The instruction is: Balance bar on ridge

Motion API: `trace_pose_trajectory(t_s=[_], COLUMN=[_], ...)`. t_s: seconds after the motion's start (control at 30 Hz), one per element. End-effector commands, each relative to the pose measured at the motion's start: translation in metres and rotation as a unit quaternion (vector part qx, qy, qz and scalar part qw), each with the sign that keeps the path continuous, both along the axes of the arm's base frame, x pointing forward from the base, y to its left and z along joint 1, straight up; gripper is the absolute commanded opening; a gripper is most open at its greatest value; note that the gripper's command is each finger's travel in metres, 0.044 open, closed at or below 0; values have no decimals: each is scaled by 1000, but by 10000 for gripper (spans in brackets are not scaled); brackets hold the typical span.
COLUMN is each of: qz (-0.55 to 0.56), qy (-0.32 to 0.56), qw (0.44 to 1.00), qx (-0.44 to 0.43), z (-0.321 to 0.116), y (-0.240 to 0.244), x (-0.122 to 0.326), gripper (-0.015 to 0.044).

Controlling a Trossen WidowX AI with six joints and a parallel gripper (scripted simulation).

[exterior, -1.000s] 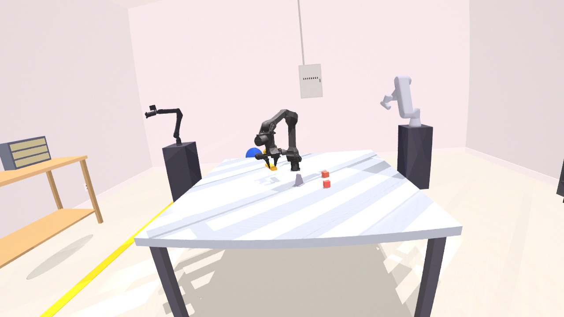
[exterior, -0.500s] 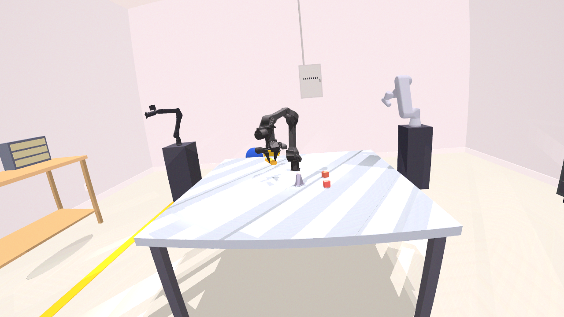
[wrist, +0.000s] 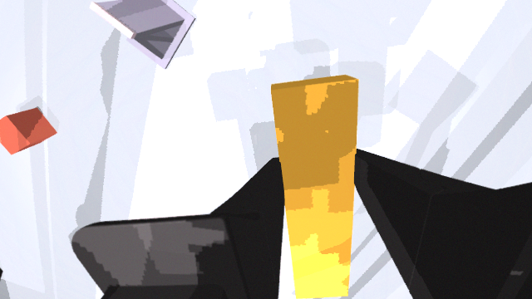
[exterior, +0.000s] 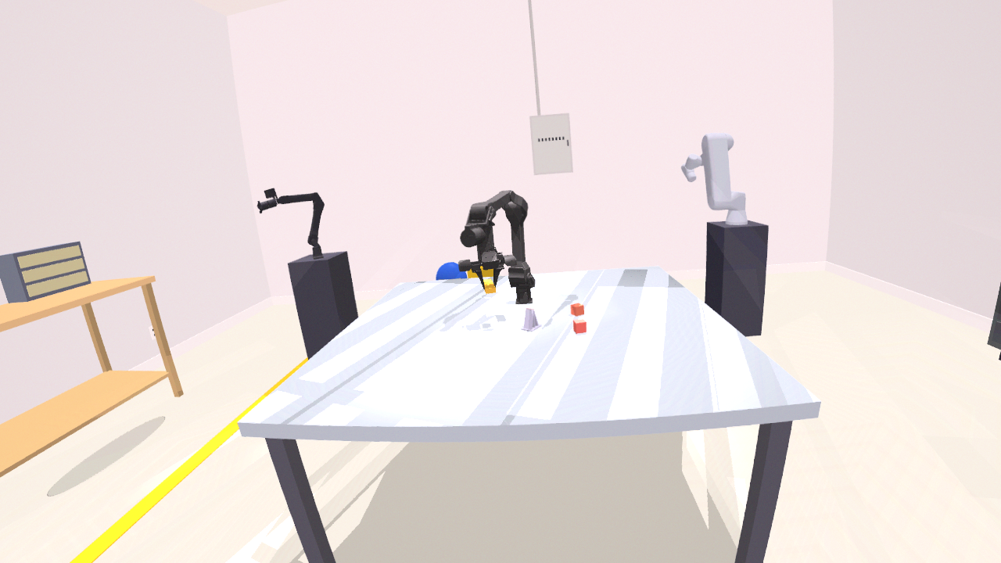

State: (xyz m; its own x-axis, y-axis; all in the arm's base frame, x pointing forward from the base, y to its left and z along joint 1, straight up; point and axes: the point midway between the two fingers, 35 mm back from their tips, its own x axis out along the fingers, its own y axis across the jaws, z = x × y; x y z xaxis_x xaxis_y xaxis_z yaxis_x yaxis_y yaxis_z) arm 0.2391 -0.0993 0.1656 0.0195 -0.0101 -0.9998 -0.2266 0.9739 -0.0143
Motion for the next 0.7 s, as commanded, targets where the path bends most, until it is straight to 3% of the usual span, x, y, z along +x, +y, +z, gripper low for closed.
trace_pose_trajectory(t_s=[0.0, 0.67], qz=[-40, -227], qy=[-1, -4], qw=[999, 974], qx=[2, 9], z=[1, 3], y=[10, 65], x=[12, 56], gripper=[0, 0])
